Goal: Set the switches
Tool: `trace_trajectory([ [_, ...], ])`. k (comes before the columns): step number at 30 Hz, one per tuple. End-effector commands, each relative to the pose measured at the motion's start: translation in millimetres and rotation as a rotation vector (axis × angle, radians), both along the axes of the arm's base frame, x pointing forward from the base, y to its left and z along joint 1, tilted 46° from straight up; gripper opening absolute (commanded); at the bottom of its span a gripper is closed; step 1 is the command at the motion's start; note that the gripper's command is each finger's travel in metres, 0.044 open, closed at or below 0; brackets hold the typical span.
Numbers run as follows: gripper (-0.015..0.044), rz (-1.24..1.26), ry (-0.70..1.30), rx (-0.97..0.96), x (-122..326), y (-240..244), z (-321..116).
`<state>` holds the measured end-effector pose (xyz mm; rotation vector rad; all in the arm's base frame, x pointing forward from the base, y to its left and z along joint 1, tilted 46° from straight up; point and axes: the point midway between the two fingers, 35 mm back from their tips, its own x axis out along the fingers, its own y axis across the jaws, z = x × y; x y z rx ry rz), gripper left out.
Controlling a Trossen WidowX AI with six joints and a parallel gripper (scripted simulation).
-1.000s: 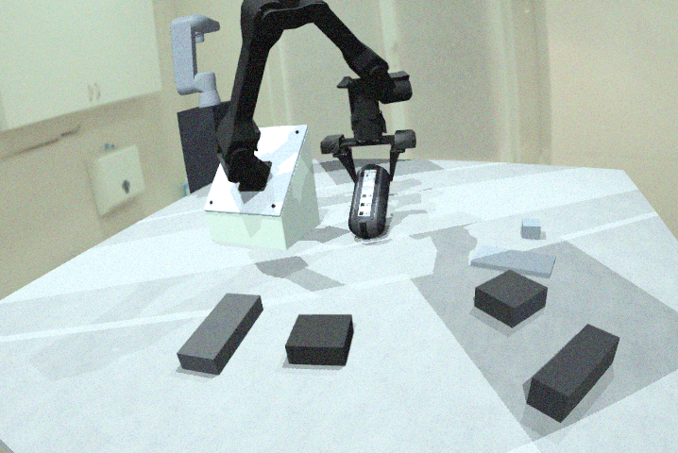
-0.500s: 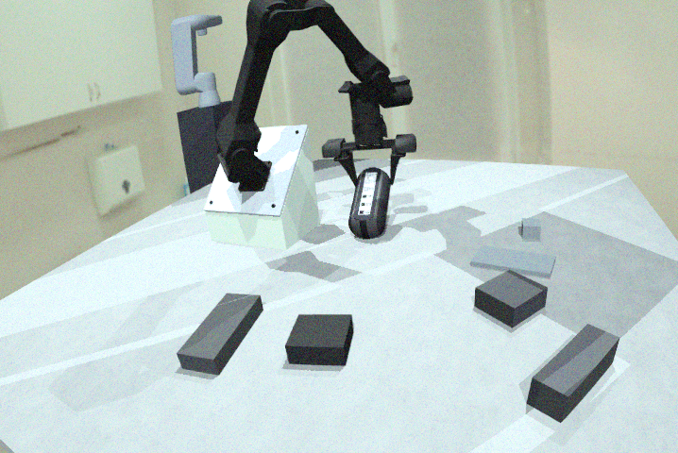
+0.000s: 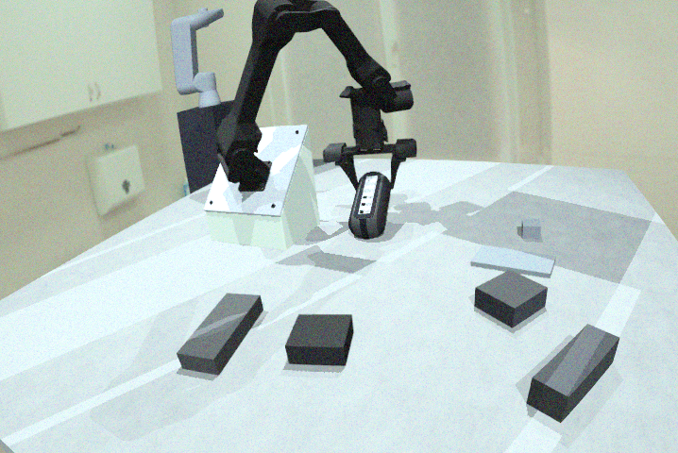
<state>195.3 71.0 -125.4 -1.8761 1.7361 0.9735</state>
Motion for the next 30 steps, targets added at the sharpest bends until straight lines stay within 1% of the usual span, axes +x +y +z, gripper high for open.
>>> trace_trajectory([
  [1, 0.0338, -0.001, 0.01, -0.024, -3.6, -7.6, -2.4],
  [30, 0.0338, -0.001, 0.01, -0.024, -6.1, -16.9, -23.4],
])
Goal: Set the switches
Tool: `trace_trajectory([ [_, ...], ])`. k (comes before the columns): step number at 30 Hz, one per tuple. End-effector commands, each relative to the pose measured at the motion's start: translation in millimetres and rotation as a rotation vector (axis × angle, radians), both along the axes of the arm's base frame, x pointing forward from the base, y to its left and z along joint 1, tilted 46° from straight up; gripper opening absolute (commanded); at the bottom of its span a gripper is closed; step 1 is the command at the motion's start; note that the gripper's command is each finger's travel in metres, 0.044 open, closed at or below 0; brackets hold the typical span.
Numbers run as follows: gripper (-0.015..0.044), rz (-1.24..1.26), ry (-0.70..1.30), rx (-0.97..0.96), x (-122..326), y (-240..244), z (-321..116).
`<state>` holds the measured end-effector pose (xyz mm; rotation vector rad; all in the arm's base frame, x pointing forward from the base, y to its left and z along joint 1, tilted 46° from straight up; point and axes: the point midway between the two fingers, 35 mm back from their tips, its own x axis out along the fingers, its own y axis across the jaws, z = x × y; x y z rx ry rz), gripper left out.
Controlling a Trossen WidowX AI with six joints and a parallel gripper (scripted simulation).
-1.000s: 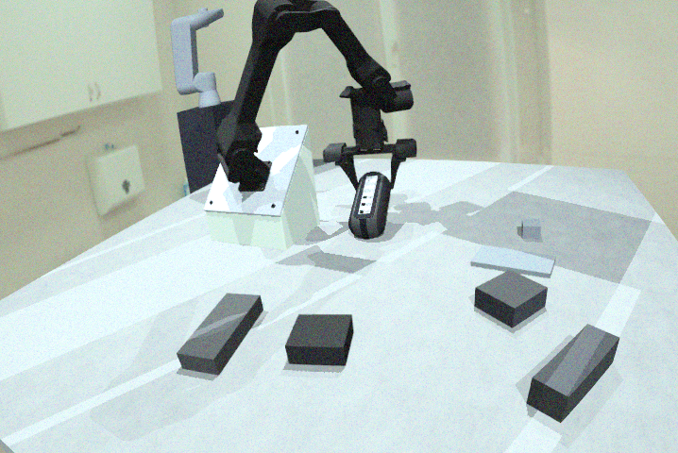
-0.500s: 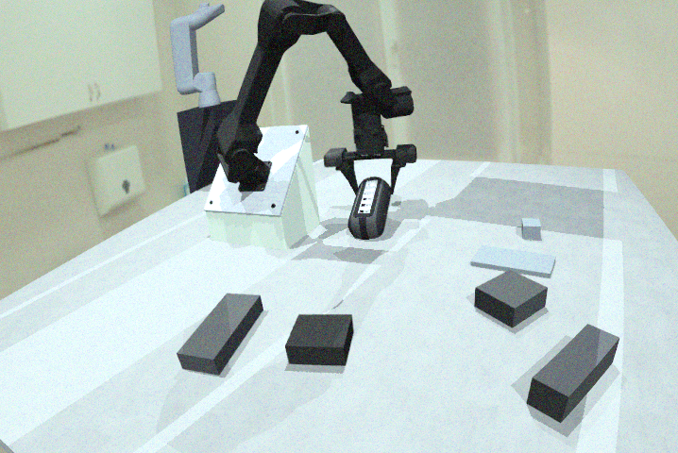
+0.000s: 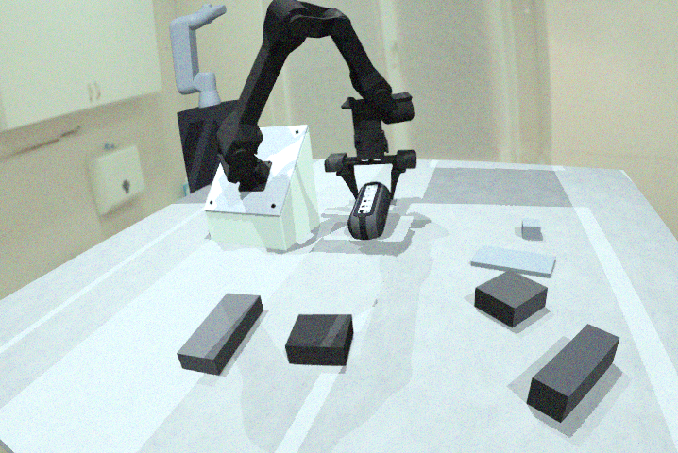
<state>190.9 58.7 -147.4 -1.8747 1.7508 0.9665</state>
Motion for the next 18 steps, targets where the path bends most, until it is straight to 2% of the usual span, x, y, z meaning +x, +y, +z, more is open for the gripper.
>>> trace_trajectory([
  [1, 0.0338, 0.006, 0.007, -0.014, -1.8, -5.0, -2.1],
  [18, 0.0338, 0.006, 0.007, -0.014, -2.8, -12.2, -13.6],
])
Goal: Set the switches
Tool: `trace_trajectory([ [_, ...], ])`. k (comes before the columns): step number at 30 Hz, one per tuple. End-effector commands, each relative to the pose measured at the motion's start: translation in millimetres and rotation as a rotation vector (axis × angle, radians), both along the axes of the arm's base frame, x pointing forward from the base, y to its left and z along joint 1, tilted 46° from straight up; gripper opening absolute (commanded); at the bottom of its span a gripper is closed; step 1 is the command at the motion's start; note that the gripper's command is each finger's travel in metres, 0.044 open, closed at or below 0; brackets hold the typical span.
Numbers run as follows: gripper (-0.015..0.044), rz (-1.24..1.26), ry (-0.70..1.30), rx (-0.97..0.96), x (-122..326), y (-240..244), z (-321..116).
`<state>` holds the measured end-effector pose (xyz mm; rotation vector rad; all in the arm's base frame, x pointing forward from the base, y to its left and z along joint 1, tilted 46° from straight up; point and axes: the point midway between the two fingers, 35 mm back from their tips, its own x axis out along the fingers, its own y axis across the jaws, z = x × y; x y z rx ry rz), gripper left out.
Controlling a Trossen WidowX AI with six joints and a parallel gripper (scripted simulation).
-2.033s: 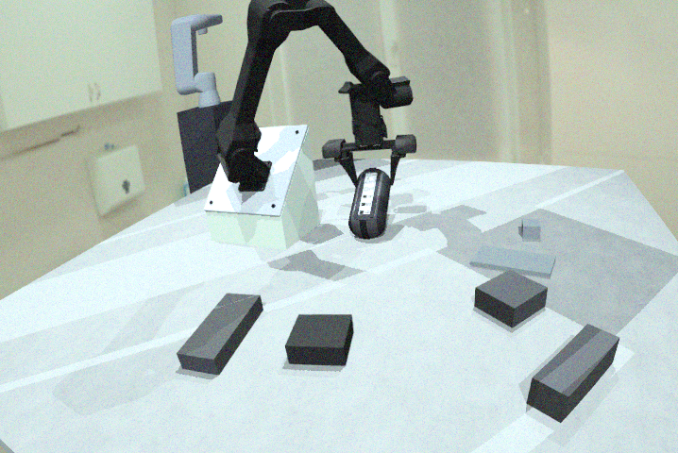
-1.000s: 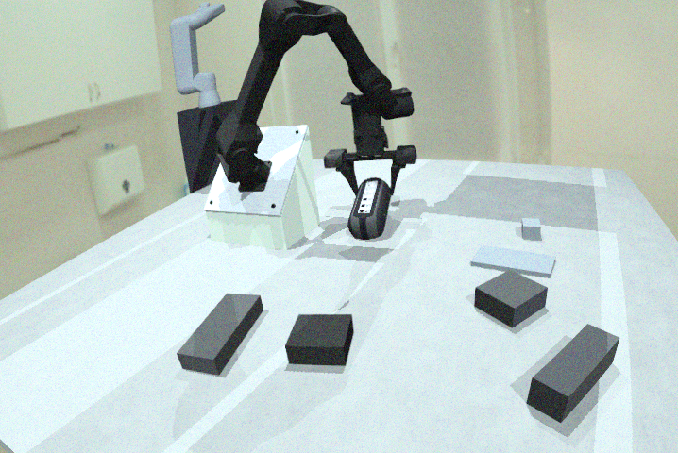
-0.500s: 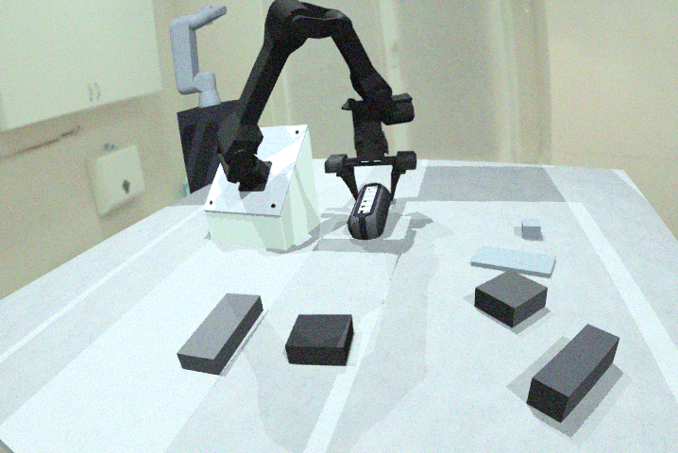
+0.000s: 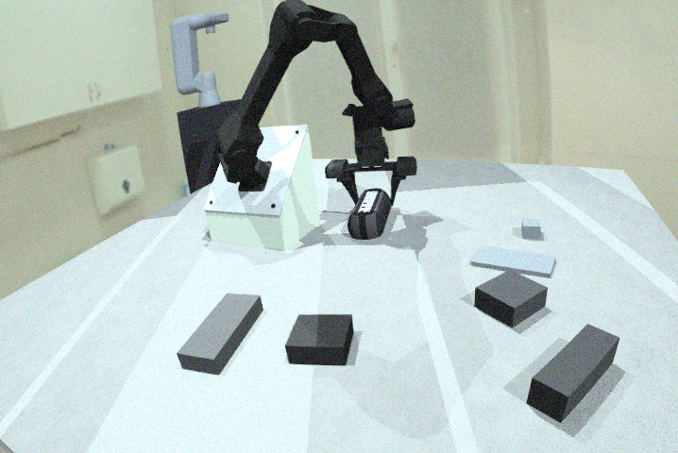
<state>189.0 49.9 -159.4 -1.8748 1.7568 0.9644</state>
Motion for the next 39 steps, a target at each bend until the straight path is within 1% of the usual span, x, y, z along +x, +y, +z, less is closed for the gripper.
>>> trace_trajectory([
  [1, 0.0338, 0.008, 0.006, -0.01, -1.0, -3.9, -2.2],
  [13, 0.0338, 0.0, 0.001, 0.0, -0.4, -2.6, -3.4],
  [17, 0.044, 0.0, 0.002, -0.001, -0.7, -3.1, -4.4],
  [25, 0.044, 0.0, 0.002, -0.001, -0.7, -3.1, -4.4],
  [27, 0.044, 0.0, 0.002, -0.001, 1.6, -4.0, 3.4],
  [31, 0.044, 0.0, 0.002, -0.002, 11.2, -12.3, 48.4],
  [33, 0.044, 0.0, 0.002, -0.003, 12.9, -16.4, 63.4],
  [39, 0.044, 0.0, 0.002, -0.003, 13.1, -16.9, 65.3],
])
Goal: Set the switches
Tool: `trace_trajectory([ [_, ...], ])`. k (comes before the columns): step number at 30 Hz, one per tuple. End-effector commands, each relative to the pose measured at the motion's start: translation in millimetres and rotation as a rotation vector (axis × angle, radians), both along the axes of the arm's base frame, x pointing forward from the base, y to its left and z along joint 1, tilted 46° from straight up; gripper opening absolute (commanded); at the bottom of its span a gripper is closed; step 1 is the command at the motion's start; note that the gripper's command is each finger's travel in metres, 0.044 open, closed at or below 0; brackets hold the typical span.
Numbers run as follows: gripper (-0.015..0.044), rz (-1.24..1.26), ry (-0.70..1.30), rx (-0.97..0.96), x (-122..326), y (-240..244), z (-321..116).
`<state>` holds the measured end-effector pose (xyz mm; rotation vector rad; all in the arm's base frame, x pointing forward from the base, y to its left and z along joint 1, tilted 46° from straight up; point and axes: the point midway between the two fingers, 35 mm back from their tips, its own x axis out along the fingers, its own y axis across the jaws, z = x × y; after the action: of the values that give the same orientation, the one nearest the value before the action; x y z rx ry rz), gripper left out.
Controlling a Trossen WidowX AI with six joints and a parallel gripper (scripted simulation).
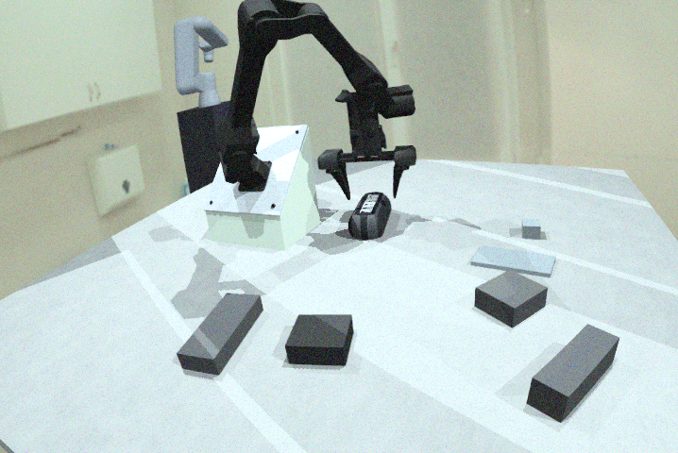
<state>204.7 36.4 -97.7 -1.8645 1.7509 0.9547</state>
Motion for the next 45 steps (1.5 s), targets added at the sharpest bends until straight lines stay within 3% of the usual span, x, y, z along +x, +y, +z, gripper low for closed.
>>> trace_trajectory([
  [1, 0.044, 0.007, 0.013, -0.01, -2.6, -3.5, 3.6],
  [14, 0.044, 0.007, 0.013, -0.01, -2.6, -3.5, 3.6],
  [18, 0.0335, 0.073, 0.109, -0.008, -0.2, -0.7, 4.1],
  [31, 0.0, 0.654, 0.966, 0.111, 20.1, 22.5, 14.7],
  [35, 0.0, 0.8, 1.173, 0.175, 24.8, 27.9, 19.2],
  [45, 0.0, 0.808, 1.183, 0.178, 25.0, 28.1, 19.5],
])
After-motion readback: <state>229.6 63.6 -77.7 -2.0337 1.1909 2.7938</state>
